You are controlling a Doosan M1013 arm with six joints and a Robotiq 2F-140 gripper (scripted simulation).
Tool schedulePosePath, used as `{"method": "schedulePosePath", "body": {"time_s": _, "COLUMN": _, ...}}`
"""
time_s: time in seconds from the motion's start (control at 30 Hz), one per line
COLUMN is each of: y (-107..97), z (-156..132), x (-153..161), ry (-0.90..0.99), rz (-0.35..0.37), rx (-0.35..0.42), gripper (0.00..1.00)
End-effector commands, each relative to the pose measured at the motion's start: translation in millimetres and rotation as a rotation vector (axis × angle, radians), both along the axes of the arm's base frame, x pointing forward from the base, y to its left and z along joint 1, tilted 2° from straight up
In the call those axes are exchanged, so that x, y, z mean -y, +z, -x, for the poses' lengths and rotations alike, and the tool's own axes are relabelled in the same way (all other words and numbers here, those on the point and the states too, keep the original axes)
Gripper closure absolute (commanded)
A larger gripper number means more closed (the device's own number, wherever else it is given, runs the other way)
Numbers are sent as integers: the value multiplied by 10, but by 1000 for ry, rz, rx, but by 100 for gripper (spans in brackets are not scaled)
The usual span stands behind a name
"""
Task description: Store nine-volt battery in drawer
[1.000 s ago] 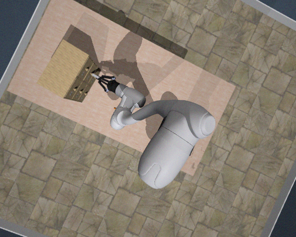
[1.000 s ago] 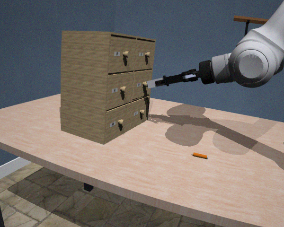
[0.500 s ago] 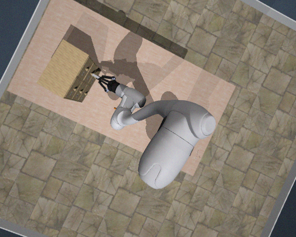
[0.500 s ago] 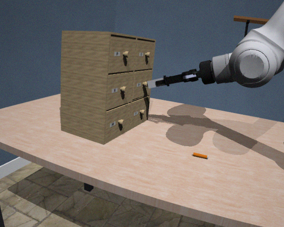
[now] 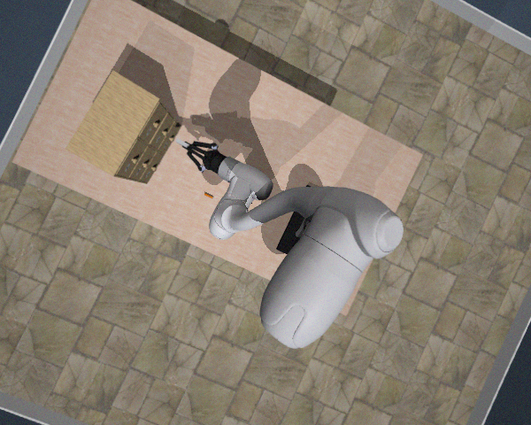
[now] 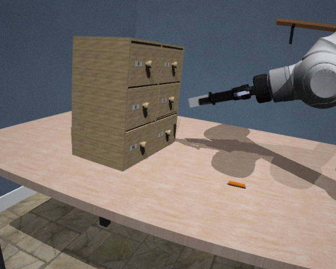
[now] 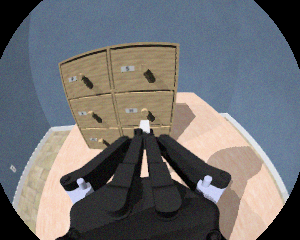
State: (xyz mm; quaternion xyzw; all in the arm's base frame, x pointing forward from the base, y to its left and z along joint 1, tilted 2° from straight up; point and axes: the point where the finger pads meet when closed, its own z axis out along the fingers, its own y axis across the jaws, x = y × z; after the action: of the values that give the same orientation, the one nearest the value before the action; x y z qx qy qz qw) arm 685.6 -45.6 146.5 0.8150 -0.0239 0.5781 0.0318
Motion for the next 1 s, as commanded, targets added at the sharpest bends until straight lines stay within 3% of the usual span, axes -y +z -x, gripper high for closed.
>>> {"method": "schedulePosePath", "body": {"time_s": 0.0, "y": 2, "z": 16, "x": -1, "ry": 0, "rz": 0, "rx": 0, "gripper": 100}}
{"method": "schedulePosePath", "body": {"time_s": 0.17, "y": 30, "z": 87, "x": -7, "ry": 0, "rz": 0, "rx": 0, "gripper": 100}}
{"method": "schedulePosePath", "body": {"time_s": 0.5, "y": 189, "z": 500, "x": -42, "ry": 0, "rz": 0, "rx": 0, "gripper": 100}}
{"method": "schedulePosePath", "body": {"time_s": 0.97, "y": 215, "z": 535, "x": -46, "ry": 0, "rz": -2, "rx": -24, "gripper": 100}}
